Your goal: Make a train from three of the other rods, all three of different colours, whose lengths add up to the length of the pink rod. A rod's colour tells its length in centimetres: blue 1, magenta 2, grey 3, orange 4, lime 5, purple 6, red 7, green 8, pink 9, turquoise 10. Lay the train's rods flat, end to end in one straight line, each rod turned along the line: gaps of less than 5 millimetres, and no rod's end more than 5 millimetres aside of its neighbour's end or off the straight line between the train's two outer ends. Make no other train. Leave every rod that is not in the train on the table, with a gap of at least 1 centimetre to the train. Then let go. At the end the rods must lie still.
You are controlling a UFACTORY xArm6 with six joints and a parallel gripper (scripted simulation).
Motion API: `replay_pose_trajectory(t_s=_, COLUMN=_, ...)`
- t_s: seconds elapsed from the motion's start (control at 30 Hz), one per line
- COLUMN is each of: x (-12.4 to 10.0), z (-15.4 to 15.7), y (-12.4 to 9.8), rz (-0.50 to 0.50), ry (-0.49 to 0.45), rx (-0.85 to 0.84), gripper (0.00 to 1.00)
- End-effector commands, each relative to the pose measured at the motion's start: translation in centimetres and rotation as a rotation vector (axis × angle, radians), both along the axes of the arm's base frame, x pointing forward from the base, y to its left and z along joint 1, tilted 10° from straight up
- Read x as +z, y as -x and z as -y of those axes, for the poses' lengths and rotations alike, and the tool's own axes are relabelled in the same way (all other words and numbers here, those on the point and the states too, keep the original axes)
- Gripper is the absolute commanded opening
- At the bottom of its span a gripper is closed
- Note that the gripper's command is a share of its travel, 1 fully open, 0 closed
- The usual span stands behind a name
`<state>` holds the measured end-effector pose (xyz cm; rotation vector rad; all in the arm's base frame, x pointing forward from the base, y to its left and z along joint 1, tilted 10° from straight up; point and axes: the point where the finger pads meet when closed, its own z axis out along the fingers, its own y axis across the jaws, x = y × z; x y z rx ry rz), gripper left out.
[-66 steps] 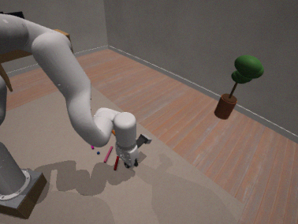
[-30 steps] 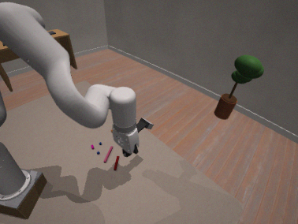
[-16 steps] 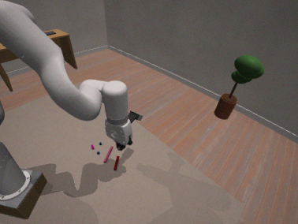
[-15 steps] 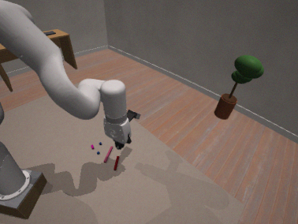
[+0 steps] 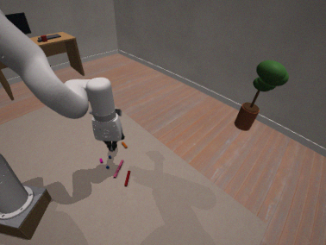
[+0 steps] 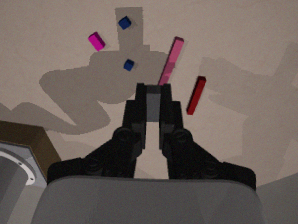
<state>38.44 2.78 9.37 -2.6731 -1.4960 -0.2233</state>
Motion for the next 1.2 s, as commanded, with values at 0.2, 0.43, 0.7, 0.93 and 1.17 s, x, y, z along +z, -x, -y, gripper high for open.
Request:
replay_pose_trajectory(t_s=0.2, x=0.4, z=-5.7, y=4.4, rz=0.067, ry=0.030, rx=0.378, gripper=0.04)
replay_pose_trajectory(t_s=0.43, x=0.3, z=-7.0, y=5.8, rz=0.083, ry=0.039, rx=0.484, gripper=0.04)
replay_pose_trajectory(t_s=0.7, x=0.3, z=-7.0, y=5.8, rz=0.083, ry=0.039, rx=0.484, gripper=0.04)
replay_pose_trajectory(t_s=0.93, x=0.1, z=-7.0, y=5.7, rz=0.083, ry=0.039, rx=0.484, gripper=0.04)
replay_pose_trajectory(t_s=1.17, x=-1.7, z=-7.3, y=5.5, rz=0.083, ry=0.039, rx=0.484, gripper=0.04)
